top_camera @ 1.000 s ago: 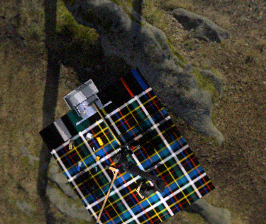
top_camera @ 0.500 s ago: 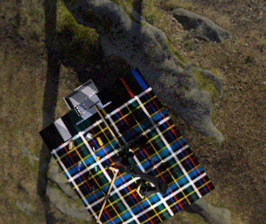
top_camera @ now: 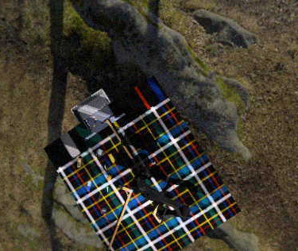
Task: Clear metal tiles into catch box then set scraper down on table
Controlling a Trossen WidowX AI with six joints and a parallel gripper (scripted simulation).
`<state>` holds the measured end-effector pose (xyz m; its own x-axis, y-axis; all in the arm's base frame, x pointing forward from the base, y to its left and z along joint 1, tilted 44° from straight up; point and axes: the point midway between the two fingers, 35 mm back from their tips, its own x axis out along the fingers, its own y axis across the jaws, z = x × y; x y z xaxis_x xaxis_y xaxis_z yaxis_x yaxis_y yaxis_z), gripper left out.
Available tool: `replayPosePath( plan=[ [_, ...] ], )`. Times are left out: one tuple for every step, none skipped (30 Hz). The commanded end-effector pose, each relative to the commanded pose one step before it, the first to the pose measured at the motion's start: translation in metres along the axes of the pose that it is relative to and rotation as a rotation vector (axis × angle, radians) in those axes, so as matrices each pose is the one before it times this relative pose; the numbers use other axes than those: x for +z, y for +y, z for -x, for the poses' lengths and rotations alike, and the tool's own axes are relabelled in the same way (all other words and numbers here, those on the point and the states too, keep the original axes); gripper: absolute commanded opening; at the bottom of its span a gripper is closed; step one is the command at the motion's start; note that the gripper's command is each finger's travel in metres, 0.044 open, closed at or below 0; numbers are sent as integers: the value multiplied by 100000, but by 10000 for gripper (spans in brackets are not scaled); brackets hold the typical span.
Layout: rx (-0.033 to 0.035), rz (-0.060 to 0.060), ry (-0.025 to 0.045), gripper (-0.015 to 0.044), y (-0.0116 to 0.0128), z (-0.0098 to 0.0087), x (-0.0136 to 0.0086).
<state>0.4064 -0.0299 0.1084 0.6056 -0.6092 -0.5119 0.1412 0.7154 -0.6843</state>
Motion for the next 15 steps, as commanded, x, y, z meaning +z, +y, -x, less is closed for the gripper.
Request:
replayPosePath(
  plan=[
    [-147,-677,-480,0,0,537,-498],
    [5,4,-7,0,-4,94,-132],
    [5,4,-8,0,-4,93,-132],
    [5,4,-8,0,-4,93,-133],
    [5,4,-8,0,-4,92,-133],
    [4,4,-8,0,-4,92,-134],
    [5,4,-8,0,0,91,-135],
    [5,4,-8,0,0,91,-135],
    [5,4,-8,0,0,90,-136],
    [5,4,-8,0,0,90,-136],
    [4,4,-8,0,0,89,-137],
    [4,4,-8,0,0,89,-137],
    [4,4,-9,0,0,88,-138],
    [5,4,-8,0,5,87,-138],
    [4,4,-8,0,5,87,-139]
  ],
)
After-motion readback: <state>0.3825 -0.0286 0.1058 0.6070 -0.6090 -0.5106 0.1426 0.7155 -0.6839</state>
